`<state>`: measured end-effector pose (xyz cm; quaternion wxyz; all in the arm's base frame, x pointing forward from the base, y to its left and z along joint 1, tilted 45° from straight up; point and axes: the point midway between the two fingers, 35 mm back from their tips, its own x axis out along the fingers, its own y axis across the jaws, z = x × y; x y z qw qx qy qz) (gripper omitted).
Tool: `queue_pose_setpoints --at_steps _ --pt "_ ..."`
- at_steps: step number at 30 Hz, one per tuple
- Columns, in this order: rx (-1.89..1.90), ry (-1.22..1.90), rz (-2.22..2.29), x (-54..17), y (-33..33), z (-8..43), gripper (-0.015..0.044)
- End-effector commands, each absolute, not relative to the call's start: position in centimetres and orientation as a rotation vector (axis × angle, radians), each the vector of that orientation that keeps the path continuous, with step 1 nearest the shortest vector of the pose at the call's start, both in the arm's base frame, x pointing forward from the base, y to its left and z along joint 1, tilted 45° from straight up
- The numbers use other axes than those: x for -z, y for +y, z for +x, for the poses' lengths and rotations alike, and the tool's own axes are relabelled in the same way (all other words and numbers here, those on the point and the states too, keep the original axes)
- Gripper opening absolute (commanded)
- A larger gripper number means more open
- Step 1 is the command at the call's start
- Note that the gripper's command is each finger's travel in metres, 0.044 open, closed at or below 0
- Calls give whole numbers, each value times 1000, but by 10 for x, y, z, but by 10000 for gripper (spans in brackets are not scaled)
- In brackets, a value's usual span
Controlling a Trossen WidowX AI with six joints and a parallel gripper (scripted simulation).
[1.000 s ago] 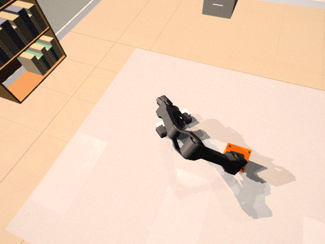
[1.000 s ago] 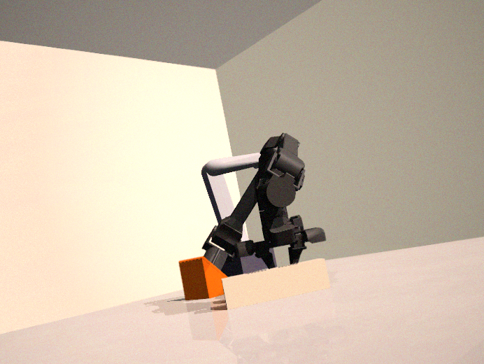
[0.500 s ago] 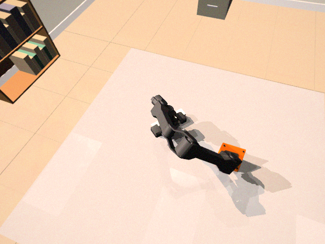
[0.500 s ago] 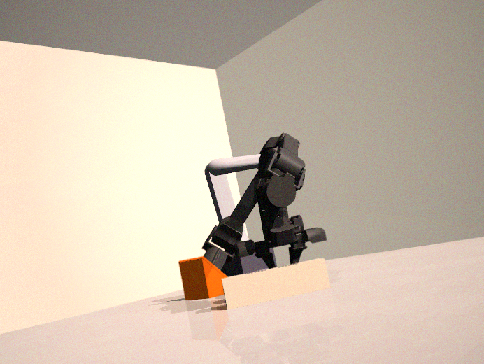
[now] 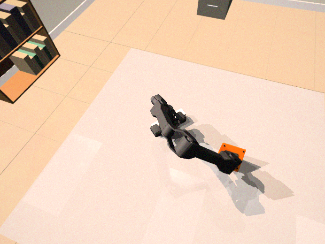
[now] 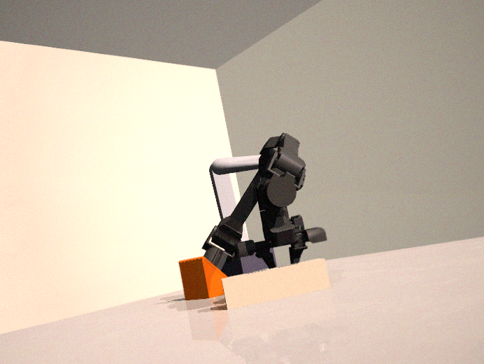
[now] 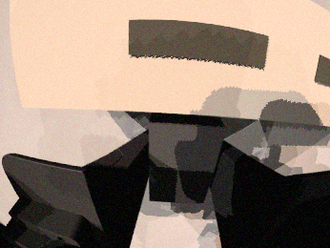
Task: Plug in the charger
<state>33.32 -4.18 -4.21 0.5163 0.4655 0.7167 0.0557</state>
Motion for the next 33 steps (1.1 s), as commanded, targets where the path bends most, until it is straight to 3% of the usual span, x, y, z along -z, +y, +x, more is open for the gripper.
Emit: queue_pose_setpoints --at_steps 1,33 --pt "-136 1715 1116 42 -44 336 0" --pt "-136 1715 1116 45 -47 342 0"
